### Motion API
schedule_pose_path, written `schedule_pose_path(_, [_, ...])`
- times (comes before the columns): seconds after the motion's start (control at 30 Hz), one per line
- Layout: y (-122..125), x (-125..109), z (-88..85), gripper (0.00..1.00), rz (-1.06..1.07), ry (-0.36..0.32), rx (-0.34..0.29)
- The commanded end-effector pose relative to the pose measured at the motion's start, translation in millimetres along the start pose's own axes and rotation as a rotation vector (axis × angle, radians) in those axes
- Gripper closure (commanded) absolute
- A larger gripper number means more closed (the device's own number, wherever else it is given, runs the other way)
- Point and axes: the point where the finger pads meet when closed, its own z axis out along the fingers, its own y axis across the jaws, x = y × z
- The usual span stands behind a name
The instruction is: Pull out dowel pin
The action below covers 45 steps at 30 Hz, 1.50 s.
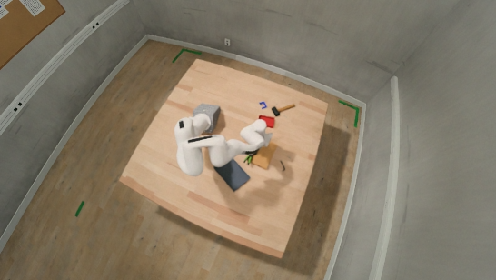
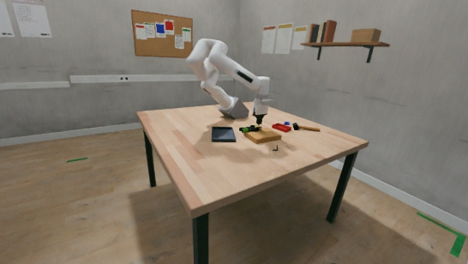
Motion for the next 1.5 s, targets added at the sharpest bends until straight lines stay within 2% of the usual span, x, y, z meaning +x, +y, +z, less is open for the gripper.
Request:
schedule_pose_path(0.0, [-0.3,1.1,-1.2,1.0,-0.05,0.001,0.002])
schedule_pose_path(1.47, [-0.3,1.1,-1.6,1.0,-0.446,0.002,0.002])
